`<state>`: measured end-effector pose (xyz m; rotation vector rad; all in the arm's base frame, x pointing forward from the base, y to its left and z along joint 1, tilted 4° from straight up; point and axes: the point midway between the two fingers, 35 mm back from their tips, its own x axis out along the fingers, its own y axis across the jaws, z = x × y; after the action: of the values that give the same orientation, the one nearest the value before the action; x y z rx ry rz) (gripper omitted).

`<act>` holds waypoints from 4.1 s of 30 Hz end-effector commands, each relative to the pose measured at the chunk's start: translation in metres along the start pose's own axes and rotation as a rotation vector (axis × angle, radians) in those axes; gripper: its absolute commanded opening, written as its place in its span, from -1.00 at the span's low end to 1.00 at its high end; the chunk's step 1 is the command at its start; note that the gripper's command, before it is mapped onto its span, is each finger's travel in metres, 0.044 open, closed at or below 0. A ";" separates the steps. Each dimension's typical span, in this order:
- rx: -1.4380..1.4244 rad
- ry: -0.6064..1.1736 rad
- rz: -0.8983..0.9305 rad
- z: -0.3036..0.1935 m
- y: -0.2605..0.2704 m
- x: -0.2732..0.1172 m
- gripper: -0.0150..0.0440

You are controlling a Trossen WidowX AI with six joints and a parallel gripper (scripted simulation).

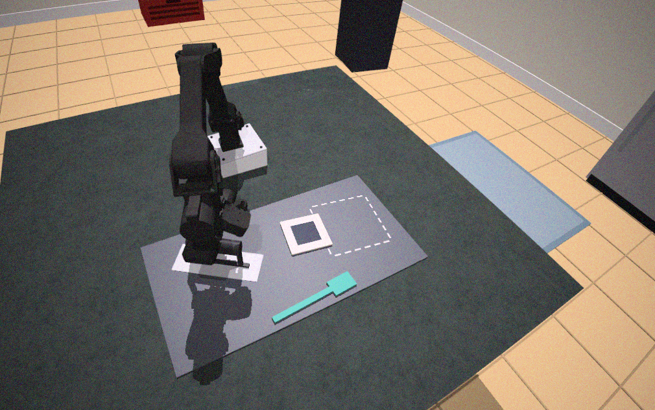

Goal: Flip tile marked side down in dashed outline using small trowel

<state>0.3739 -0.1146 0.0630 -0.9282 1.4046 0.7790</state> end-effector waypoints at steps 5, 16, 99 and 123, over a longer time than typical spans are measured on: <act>-0.020 0.001 0.000 0.000 0.002 -0.035 0.42; 0.020 0.001 0.000 -0.004 -0.001 -0.045 0.42; -0.433 0.001 0.000 -0.004 0.000 0.000 0.31; -0.433 0.001 0.000 -0.005 0.001 -0.035 0.42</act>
<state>0.3670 -0.1162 0.0717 -1.2395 1.2727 1.1318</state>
